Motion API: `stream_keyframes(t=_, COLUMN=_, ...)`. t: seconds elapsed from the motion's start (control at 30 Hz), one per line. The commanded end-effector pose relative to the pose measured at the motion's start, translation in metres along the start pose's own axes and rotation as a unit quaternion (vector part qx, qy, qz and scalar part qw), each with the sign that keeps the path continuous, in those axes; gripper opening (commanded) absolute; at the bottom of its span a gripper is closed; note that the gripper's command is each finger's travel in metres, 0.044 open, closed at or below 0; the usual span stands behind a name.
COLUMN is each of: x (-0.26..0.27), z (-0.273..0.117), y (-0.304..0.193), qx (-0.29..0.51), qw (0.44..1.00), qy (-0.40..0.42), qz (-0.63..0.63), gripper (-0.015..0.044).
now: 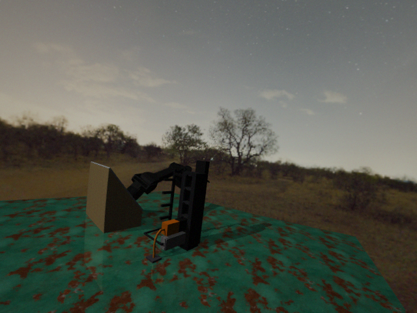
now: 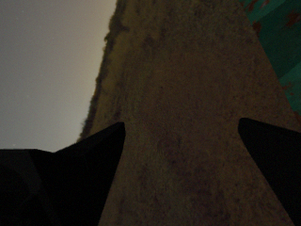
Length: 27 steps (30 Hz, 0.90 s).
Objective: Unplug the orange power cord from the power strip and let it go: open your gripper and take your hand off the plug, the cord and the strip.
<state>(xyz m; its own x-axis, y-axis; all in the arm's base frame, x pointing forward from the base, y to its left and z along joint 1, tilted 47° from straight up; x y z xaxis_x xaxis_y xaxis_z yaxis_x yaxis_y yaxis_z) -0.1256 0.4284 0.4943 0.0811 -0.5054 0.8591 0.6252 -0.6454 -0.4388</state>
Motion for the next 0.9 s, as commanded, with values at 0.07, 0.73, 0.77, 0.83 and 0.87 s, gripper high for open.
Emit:
stream_keyframes(t=0.07, x=0.001, z=0.007, y=0.002, qx=-0.003, qw=1.0, qy=0.008, qz=-0.009, gripper=0.0321)
stream_keyframes(t=0.73, x=0.02, z=0.169, y=0.083, qx=-0.075, qw=0.955, qy=0.138, qz=-0.253, gripper=0.016)
stream_keyframes(t=0.77, x=0.019, z=0.178, y=0.089, qx=-0.079, qw=0.95, qy=0.14, qz=-0.267, gripper=0.016)
stream_keyframes(t=0.83, x=0.018, z=0.195, y=0.102, qx=-0.087, qw=0.94, qy=0.142, qz=-0.296, gripper=0.016)
stream_keyframes(t=0.87, x=0.017, z=0.204, y=0.109, qx=-0.092, qw=0.935, qy=0.143, qz=-0.311, gripper=0.016)
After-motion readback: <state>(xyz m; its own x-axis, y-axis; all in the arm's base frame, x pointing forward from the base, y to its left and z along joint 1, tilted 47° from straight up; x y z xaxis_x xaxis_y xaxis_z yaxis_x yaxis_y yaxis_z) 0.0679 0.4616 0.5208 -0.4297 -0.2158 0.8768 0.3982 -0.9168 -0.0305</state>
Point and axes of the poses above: the point midway between the two fingers, 35 mm back from their tips, its own z axis out along the fingers, its own x axis across the jaws, y = z × x, the point moved 1 cm from there along -z, back along the fingers, and after that the axes turned 14 degrees about z, right-handed, at the moved point
